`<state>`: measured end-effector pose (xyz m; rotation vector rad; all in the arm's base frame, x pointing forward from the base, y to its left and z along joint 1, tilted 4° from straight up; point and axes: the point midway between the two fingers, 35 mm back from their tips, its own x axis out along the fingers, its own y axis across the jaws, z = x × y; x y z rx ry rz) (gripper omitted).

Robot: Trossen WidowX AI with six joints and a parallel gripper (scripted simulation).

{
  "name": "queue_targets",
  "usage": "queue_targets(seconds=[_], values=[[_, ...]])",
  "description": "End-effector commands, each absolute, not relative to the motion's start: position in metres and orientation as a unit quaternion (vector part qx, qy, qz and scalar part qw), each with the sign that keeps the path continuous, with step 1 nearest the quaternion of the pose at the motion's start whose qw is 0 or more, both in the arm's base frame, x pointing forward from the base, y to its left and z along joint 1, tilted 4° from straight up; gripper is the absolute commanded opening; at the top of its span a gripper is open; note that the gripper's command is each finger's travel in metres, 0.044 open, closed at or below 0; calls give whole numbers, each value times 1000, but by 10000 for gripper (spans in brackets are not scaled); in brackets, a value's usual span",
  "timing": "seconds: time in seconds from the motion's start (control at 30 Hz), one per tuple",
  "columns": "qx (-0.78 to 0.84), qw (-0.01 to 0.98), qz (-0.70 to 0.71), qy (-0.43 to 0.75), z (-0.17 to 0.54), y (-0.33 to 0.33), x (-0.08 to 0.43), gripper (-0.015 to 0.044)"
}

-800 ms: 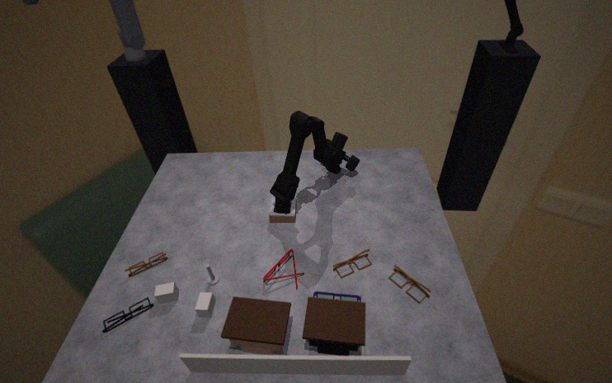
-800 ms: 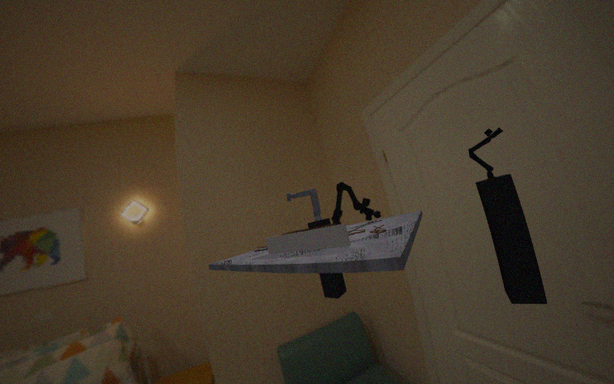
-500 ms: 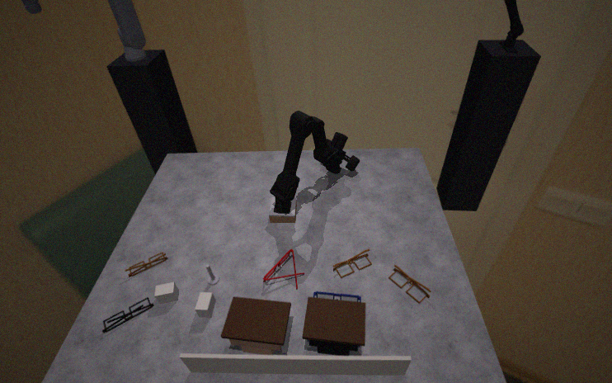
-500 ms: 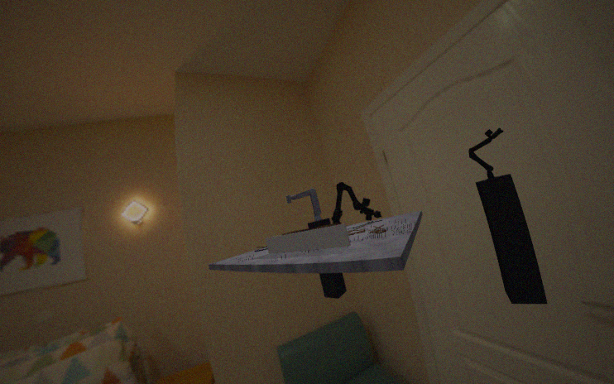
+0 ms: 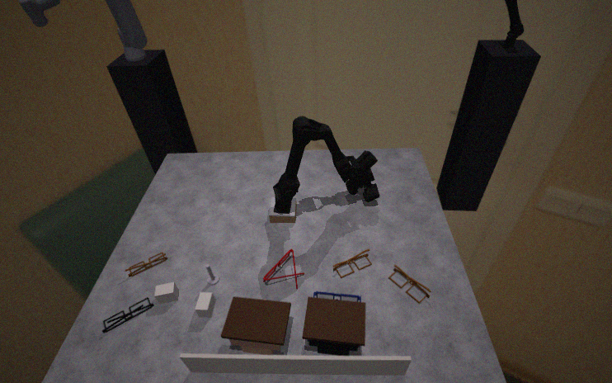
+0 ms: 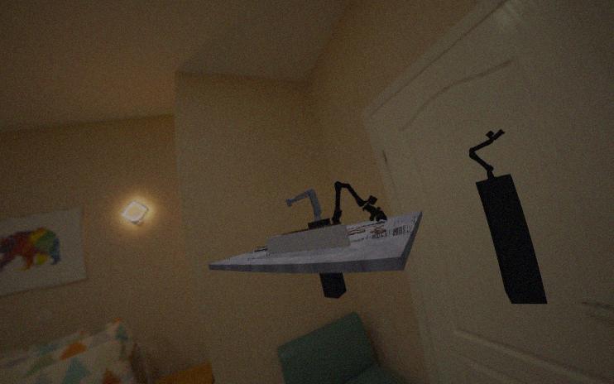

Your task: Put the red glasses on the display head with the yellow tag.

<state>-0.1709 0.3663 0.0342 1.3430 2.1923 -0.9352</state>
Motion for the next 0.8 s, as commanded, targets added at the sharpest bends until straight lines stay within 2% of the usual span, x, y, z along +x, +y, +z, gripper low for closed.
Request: queue_targets(seconds=[0.0,0.2,0.37,0.57,0.77], values=[[545,183,-381,724,35,382,-113,200],[639,150,-459,598,33,382,-4,200],[700,108,-520,477,34,356,83,200],[747,36,-578,327,41,298,171,200],[762,-40,-623,172,48,220,229,200]])
